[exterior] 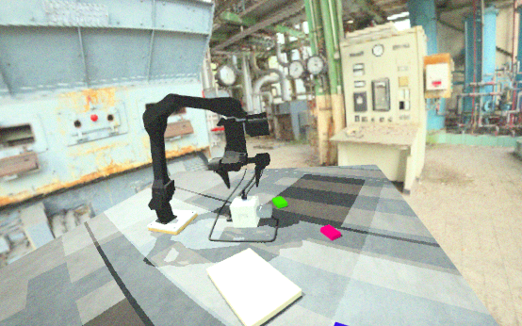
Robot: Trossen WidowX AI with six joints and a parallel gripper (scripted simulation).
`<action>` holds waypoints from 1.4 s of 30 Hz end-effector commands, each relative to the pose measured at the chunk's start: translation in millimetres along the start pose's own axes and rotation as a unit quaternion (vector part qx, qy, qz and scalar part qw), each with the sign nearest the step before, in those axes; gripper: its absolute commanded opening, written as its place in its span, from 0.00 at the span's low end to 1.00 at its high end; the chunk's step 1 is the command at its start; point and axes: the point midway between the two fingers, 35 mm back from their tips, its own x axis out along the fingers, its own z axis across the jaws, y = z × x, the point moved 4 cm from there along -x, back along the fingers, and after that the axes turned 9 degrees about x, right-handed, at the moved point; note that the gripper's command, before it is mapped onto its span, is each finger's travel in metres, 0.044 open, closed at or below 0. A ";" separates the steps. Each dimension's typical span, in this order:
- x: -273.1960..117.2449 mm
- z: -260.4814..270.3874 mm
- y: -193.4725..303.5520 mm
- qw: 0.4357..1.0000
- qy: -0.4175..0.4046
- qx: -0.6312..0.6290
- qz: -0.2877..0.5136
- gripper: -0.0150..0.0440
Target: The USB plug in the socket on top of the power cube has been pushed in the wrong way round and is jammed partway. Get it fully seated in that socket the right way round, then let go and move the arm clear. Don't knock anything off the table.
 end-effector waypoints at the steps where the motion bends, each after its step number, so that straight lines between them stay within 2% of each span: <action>1: 5.7 -0.5 0.4 1.000 0.002 0.003 0.001 1.00; 14: 14.1 -0.5 0.4 1.000 0.002 0.003 0.001 1.00; 31: 12.1 -0.2 0.0 1.000 0.001 0.000 0.000 0.25; 42: 12.1 -0.2 0.0 1.000 0.001 0.000 0.000 0.25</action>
